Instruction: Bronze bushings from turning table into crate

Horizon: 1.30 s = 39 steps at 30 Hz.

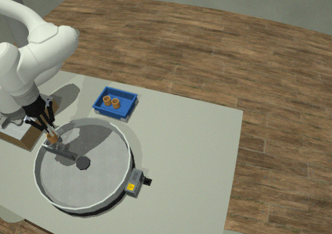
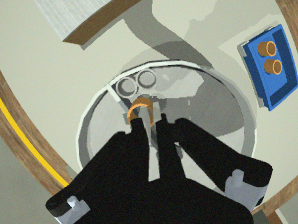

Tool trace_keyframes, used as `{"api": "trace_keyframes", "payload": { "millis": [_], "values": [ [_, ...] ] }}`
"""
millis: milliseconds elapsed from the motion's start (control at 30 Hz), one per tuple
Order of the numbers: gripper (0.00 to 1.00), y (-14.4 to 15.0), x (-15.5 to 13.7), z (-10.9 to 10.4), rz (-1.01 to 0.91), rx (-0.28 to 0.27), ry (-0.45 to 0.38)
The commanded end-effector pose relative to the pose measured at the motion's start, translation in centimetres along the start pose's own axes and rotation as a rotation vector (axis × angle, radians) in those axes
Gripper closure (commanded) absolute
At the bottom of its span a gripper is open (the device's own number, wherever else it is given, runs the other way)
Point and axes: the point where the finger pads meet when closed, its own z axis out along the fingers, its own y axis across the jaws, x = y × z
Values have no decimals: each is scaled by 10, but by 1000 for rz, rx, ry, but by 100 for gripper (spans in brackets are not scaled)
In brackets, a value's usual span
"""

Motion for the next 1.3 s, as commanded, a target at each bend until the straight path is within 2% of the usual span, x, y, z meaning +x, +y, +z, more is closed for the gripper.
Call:
{"api": "trace_keyframes", "payload": {
  "millis": [0,133,200,300,700,767,867,1267],
  "values": [
    [100,10,-1,-2,0,4,1],
    [100,29,-3,-2,0,4,1],
    [100,29,-3,-2,0,4,1],
    [100,48,-5,-2,0,4,1],
    [100,152,-15,-1,0,4,1],
    [100,152,-15,-1,0,4,1],
    [100,186,-19,-1,0,4,1],
    [100,287,-28,-1,0,4,1]
  ]
}}
